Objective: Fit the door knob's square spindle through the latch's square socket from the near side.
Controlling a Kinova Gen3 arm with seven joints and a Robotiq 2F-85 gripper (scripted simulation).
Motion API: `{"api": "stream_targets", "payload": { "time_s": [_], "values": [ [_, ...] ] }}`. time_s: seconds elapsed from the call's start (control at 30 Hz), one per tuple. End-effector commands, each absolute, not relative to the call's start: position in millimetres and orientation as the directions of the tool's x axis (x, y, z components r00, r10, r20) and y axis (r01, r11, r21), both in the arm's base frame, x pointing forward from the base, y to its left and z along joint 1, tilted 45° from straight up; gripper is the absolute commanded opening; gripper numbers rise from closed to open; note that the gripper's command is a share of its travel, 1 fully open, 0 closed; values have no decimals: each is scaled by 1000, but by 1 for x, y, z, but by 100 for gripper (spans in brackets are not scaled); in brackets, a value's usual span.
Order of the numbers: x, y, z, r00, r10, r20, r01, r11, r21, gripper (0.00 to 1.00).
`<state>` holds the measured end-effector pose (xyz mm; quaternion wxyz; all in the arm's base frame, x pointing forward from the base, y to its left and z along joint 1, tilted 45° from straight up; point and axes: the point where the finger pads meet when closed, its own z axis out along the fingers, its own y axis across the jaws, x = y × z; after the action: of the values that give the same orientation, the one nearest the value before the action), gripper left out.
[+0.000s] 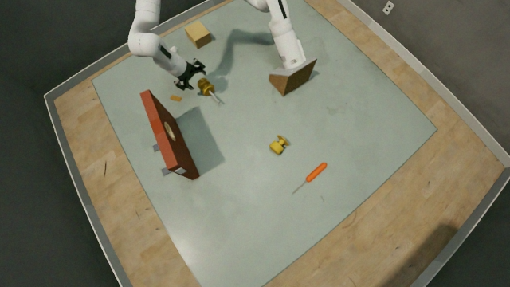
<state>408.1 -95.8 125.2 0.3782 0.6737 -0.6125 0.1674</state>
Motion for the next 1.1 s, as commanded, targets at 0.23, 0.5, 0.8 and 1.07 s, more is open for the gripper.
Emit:
{"api": "stream_targets", "payload": {
  "time_s": [0.23, 0.5, 0.8, 1.07],
  "values": [
    [407, -103, 120, 186, -695, 694, -953, 43, 299, 90],
    [404, -115, 110, 181, -693, 697, -955, 47, 294, 90],
    [402, -119, 106, 183, -695, 695, -954, 46, 297, 90],
    [401, -128, 100, 179, -690, 701, -956, 46, 290, 90]
  ]
}}
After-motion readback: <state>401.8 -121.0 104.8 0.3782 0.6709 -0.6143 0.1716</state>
